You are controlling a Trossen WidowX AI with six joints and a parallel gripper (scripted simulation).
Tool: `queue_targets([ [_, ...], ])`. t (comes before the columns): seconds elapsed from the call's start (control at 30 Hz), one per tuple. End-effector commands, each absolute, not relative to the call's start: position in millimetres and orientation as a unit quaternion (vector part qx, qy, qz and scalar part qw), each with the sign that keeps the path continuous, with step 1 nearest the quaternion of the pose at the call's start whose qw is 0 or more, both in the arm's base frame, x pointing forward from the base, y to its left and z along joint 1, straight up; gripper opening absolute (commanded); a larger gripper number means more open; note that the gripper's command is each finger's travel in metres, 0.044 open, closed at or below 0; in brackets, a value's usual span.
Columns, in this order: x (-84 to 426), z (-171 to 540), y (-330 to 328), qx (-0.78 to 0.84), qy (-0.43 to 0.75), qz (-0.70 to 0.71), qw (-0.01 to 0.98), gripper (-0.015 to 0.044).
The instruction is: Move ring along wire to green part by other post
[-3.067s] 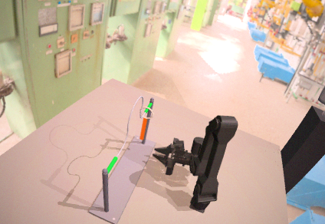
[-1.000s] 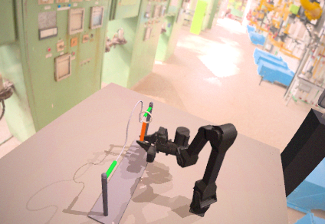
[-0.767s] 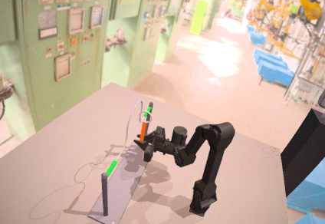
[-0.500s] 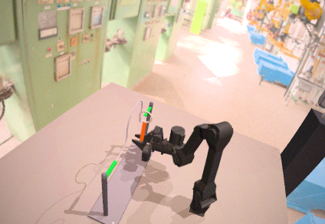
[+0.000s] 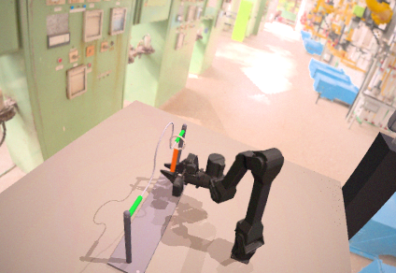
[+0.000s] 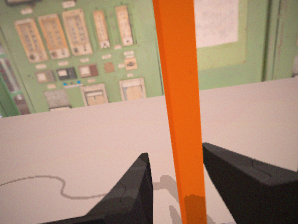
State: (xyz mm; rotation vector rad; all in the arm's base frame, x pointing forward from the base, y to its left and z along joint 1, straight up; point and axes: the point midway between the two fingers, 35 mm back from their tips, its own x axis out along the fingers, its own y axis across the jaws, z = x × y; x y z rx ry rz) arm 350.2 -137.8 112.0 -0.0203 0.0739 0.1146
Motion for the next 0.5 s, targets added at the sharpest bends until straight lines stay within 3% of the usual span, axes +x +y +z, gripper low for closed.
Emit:
queue_targets([
  [0.0, 350.2, 112.0, -137.8, -0.010, 0.037, 0.057, 0.998, 0.0134],
  [0.37, 350.2, 112.0, -137.8, -0.010, 0.037, 0.057, 0.998, -0.0150],
  [0.47, 350.2, 112.0, -137.8, -0.010, 0.037, 0.057, 0.998, -0.0150],
])
